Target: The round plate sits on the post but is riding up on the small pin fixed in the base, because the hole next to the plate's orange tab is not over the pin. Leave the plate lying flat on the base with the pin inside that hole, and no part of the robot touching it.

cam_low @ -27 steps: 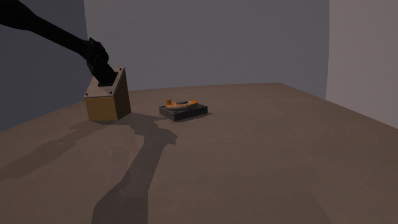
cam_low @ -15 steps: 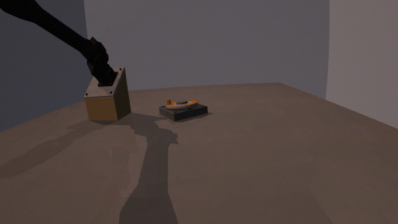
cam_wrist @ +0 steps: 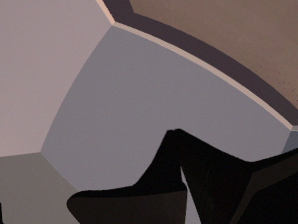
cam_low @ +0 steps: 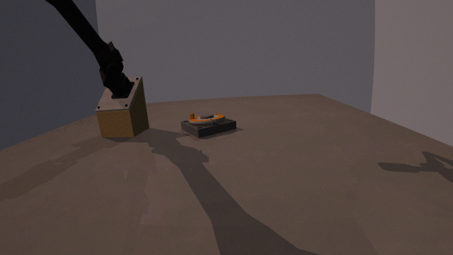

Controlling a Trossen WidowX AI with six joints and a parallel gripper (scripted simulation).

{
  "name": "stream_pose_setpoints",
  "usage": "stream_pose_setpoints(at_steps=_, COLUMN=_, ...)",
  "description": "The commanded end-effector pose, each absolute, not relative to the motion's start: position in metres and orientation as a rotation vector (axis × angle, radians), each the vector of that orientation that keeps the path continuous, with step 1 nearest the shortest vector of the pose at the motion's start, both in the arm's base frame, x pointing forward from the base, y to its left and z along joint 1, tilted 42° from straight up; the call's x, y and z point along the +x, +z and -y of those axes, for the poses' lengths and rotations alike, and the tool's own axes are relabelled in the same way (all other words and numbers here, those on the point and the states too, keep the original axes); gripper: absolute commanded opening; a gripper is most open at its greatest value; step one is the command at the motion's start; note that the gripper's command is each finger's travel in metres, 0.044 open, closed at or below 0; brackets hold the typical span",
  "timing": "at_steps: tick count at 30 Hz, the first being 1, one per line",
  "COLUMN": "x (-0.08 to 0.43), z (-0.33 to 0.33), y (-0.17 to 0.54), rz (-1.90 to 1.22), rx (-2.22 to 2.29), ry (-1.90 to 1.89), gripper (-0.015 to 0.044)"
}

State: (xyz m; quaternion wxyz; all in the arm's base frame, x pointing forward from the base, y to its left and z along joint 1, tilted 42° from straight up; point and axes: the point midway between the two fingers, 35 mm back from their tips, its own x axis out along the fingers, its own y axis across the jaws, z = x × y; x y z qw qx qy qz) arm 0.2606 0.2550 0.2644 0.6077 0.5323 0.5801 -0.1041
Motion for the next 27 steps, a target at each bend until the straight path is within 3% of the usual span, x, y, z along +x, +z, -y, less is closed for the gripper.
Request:
stream_pose_setpoints(at_steps=1, x=0.281, z=-0.234, y=0.196, rz=-1.290, rx=0.965, ry=-0.323, gripper=0.0000)
stream_pose_setpoints(at_steps=13, x=0.269, z=-0.119, y=0.026, rz=-1.335, rx=0.019, ry=-0.477, gripper=0.0000)
stream_pose_setpoints(at_steps=21, x=0.217, z=-0.029, y=-0.030, rz=-1.491, rx=-0.649, ry=-0.467, gripper=0.0000)
stream_pose_setpoints(at_steps=27, x=0.219, z=-0.035, y=-0.038, rz=-1.496, rx=-0.667, ry=-0.464, gripper=0.0000)
